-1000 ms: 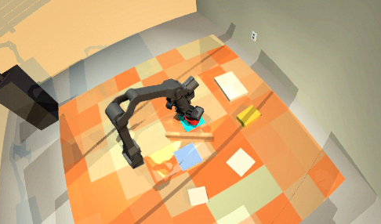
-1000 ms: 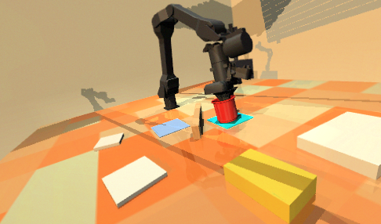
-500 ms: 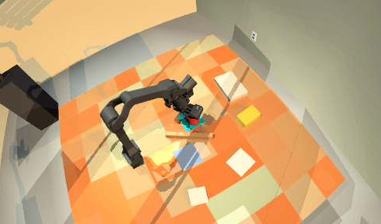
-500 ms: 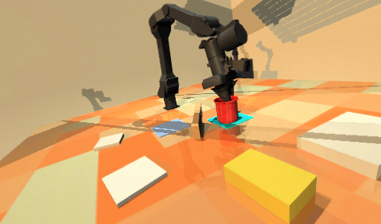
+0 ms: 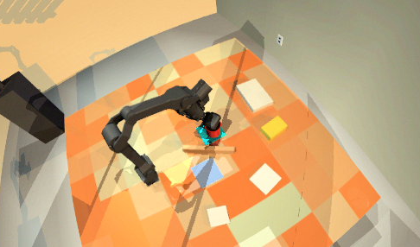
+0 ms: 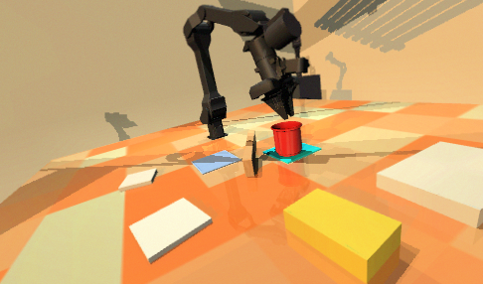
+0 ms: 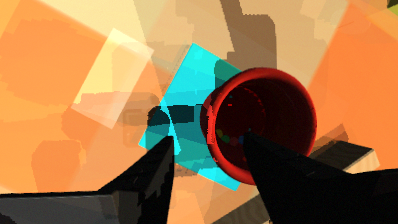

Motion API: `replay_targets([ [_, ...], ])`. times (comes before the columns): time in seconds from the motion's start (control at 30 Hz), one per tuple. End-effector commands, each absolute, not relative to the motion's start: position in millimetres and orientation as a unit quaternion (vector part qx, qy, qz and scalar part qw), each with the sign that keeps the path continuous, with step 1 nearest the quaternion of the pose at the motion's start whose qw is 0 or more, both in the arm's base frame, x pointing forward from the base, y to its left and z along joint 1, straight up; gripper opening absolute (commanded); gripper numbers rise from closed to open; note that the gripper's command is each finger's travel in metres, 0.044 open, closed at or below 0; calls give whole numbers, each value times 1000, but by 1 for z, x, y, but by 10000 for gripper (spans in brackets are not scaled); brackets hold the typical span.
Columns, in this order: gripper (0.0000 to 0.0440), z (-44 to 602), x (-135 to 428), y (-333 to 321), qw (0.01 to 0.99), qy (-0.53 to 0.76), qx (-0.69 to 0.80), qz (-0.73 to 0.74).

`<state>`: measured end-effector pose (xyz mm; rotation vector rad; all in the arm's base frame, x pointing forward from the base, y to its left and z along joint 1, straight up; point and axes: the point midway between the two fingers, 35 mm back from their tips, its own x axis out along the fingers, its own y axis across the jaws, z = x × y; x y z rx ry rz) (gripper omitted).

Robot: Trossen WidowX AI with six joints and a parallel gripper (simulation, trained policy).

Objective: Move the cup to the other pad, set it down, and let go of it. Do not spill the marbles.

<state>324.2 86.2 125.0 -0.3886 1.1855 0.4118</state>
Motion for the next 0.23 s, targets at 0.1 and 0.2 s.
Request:
replay_targets([
  [0.1,259,146,324,87,809,529,-174,192],
  [0.2,328,155,325,85,816,520,-170,189],
])
